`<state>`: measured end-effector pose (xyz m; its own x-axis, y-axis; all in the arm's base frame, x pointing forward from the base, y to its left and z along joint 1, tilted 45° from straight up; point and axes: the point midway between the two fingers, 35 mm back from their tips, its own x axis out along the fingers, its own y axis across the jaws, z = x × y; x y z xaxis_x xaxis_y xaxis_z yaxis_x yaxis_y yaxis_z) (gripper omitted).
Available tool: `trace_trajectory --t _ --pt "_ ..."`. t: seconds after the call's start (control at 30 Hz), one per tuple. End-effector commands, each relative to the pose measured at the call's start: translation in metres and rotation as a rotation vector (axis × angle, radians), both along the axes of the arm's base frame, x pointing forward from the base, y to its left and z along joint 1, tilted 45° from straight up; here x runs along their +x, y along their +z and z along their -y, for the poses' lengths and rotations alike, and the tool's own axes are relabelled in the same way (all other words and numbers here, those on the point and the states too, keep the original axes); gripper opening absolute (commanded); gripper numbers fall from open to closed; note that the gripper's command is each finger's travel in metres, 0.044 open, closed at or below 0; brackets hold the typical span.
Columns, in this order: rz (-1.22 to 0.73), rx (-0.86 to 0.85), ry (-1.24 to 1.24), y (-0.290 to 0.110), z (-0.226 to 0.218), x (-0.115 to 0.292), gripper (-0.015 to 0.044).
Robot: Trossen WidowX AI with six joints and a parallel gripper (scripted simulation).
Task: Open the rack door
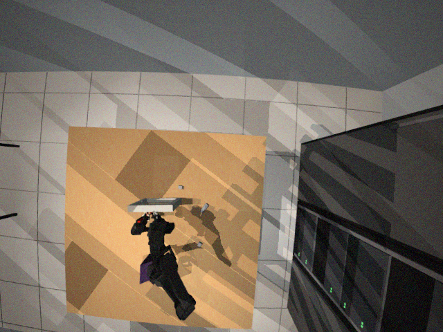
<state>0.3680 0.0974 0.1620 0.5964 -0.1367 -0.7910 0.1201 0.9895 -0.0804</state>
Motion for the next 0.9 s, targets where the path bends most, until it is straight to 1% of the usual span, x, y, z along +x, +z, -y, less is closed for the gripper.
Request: trace_trajectory --t 0.0,0.43,0.87 --pt "-0.079 -0.051 -0.017 -0.013 -0.008 -0.004 0.0299" --pt "-0.292 -0.261 -0.048 -0.047 -0.03 -0.022 0.0299" --pt "-0.435 -0.525 -0.055 -0.067 -0.049 -0.041 0.0299"
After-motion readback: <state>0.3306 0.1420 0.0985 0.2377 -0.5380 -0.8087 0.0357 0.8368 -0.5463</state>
